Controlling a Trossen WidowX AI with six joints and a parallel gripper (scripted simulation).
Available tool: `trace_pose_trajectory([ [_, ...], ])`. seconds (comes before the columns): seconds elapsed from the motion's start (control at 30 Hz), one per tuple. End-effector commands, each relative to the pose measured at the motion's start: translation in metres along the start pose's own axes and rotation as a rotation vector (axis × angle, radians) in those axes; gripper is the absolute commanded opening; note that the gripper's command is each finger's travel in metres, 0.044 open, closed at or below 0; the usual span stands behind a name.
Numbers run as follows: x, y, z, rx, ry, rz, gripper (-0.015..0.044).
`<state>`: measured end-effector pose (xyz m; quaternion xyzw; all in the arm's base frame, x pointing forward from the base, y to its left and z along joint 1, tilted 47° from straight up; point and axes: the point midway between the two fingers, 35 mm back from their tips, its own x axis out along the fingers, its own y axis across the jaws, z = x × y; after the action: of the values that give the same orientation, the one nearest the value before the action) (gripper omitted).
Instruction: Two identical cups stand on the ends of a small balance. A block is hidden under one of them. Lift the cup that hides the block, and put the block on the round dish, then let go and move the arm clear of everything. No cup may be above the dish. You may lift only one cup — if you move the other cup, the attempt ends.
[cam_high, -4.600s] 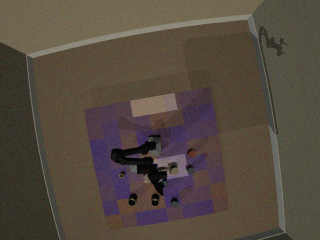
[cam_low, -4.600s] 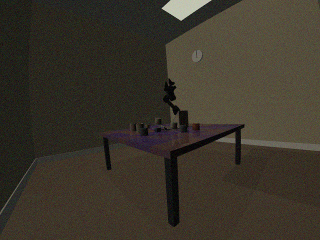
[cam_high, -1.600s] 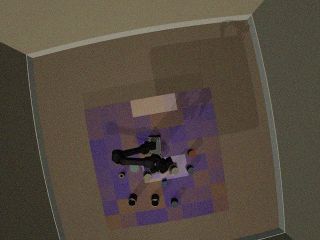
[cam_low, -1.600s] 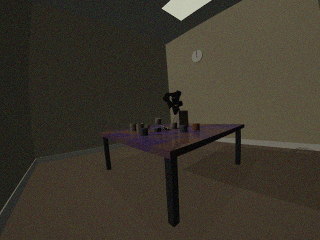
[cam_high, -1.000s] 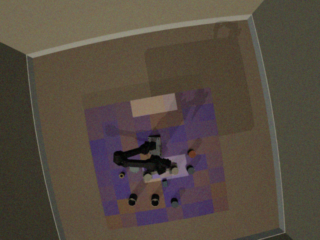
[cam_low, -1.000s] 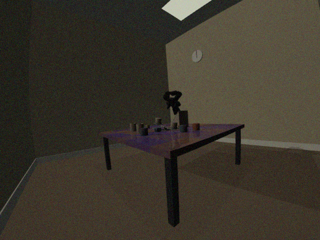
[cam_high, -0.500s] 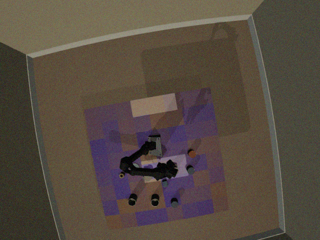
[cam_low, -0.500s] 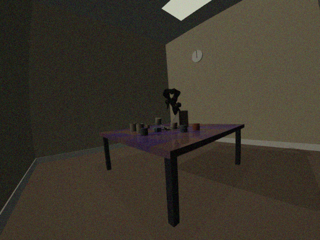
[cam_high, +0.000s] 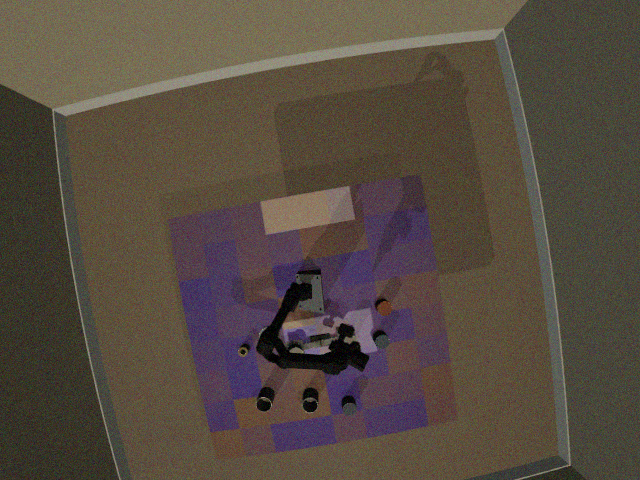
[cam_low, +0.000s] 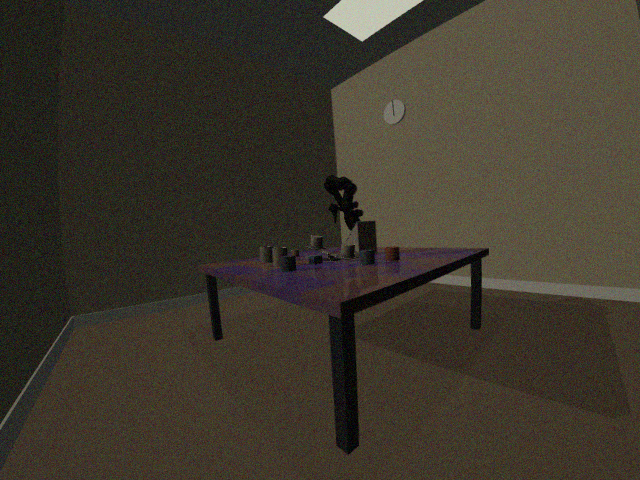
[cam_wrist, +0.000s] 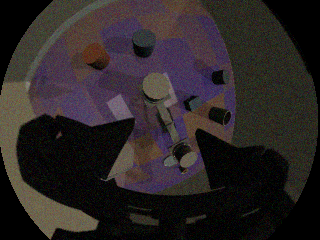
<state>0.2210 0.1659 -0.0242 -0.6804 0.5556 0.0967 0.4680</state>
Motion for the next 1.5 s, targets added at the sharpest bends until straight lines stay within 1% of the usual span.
trace_pose_trajectory([
  [0.0, 0.012, 0.0, 0.013, -0.104, 0.02, 0.05, 0.044],
  [0.53, 0.074, 0.009, 0.057, -0.556, 0.04, 0.276, 0.044],
  [0.7, 0.076, 0.009, 0.057, -0.56, 0.04, 0.279, 0.044],
  [0.8, 0.088, 0.012, 0.055, -0.56, 0.04, 0.279, 0.044],
  [0.97, 0.09, 0.013, 0.055, -0.56, 0.04, 0.279, 0.044],
  [1.47, 0.114, 0.018, 0.053, -0.56, 0.04, 0.278, 0.044],
])
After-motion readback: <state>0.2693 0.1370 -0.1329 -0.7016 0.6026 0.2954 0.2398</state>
